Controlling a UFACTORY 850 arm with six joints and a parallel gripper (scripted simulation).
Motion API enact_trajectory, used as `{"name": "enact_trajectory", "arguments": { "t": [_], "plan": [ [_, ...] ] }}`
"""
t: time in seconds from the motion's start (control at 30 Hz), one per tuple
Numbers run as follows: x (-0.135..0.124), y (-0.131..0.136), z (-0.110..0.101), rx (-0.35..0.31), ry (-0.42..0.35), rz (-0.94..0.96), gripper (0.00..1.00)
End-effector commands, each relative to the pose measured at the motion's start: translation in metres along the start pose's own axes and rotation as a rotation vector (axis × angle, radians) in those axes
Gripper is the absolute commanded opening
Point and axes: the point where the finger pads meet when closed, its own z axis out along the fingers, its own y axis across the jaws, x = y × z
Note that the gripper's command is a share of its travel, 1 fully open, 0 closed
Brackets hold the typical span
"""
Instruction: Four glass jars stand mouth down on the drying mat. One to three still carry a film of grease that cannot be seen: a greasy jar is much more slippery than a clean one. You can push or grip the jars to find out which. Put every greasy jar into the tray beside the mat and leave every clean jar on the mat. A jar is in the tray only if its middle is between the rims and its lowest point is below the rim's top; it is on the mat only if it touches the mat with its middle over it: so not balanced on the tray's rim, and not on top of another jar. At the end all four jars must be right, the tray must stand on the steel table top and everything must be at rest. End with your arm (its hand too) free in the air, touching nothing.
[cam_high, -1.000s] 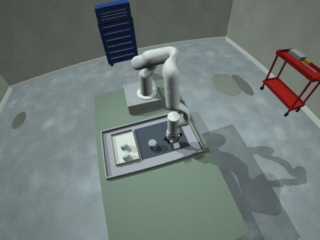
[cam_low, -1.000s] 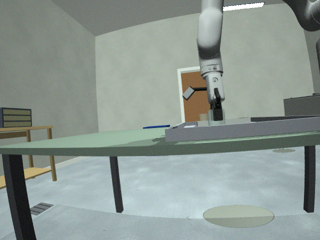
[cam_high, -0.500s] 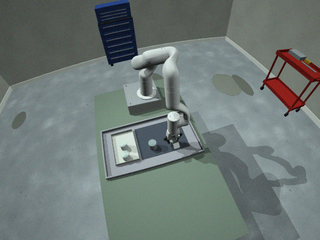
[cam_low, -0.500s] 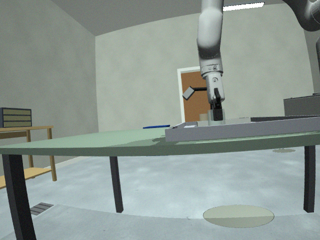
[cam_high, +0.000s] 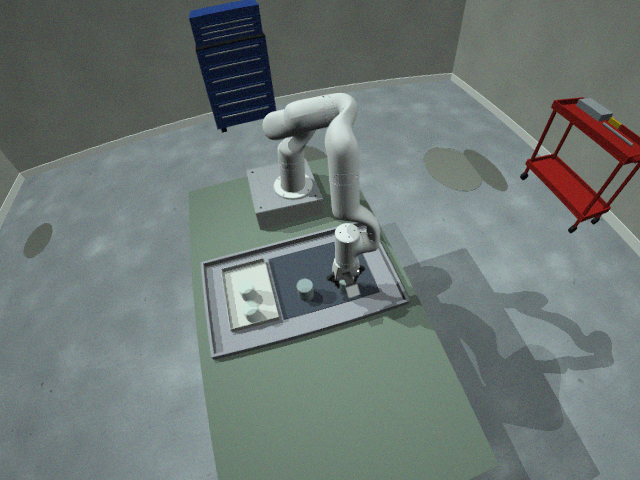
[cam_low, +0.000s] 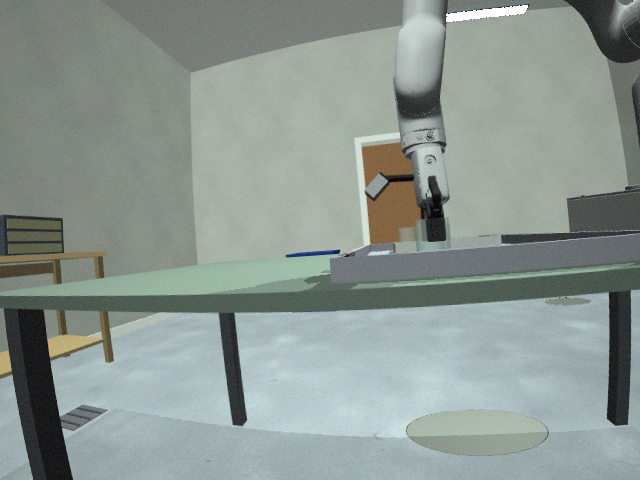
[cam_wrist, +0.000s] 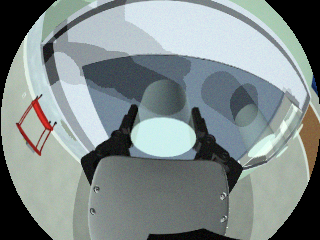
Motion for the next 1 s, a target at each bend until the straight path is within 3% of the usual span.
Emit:
{"name": "enact_trajectory", "arguments": {
  "t": [0.0,0.3,0.97],
  "plan": [
    [0.001,0.000,-0.001,0.000,0.002,0.000,0.00],
    [0.001,0.000,-0.011,0.000,0.002,0.000,0.00],
    [0.001,0.000,-0.059,0.000,0.002,0.000,0.00]
  ]
}}
